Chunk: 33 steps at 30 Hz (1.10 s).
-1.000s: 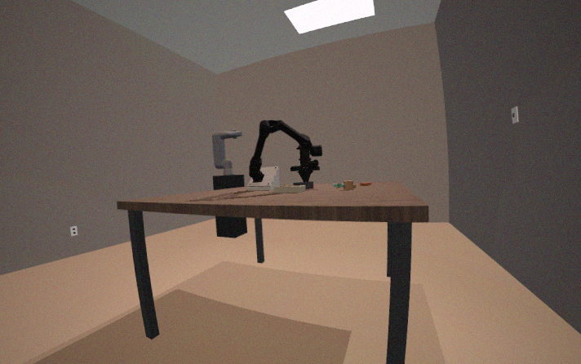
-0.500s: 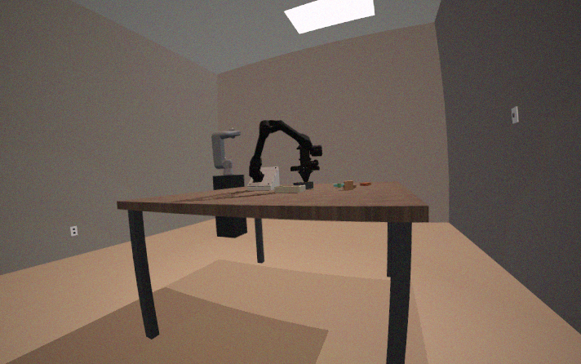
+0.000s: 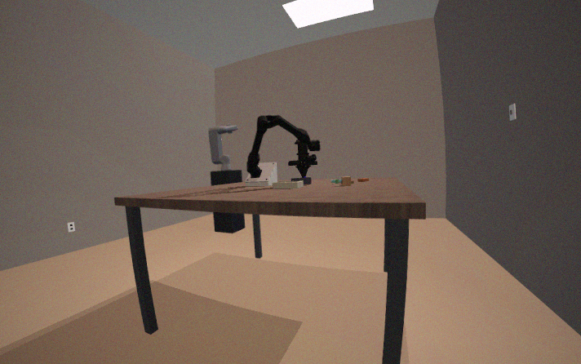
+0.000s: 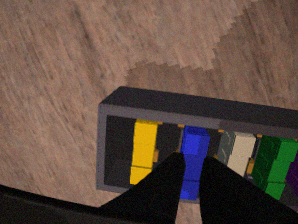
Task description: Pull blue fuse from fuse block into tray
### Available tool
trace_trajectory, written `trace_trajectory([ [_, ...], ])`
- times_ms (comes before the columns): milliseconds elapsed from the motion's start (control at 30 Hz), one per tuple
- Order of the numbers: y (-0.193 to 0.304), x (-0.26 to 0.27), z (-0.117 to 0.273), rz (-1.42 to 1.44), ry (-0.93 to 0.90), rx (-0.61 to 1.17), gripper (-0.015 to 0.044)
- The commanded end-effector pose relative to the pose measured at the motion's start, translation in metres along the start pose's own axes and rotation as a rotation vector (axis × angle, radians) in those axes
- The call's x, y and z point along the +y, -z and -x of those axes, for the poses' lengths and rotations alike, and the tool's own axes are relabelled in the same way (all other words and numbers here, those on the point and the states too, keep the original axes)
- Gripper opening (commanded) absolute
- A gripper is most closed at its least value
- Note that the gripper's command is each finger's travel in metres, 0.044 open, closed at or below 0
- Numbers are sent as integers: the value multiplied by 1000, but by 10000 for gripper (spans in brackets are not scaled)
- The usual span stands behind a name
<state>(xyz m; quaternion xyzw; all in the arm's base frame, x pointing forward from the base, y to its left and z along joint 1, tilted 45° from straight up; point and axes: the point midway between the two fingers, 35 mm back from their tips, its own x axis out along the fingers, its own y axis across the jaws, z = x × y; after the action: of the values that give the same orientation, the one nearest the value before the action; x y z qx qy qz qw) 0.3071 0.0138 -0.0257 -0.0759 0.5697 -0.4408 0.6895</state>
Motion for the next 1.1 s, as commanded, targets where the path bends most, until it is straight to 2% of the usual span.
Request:
trace_trajectory([
  [0,0,1,3,-4,-3,2,0],
  [1067,0,1,19,-2,-3,1,0],
])
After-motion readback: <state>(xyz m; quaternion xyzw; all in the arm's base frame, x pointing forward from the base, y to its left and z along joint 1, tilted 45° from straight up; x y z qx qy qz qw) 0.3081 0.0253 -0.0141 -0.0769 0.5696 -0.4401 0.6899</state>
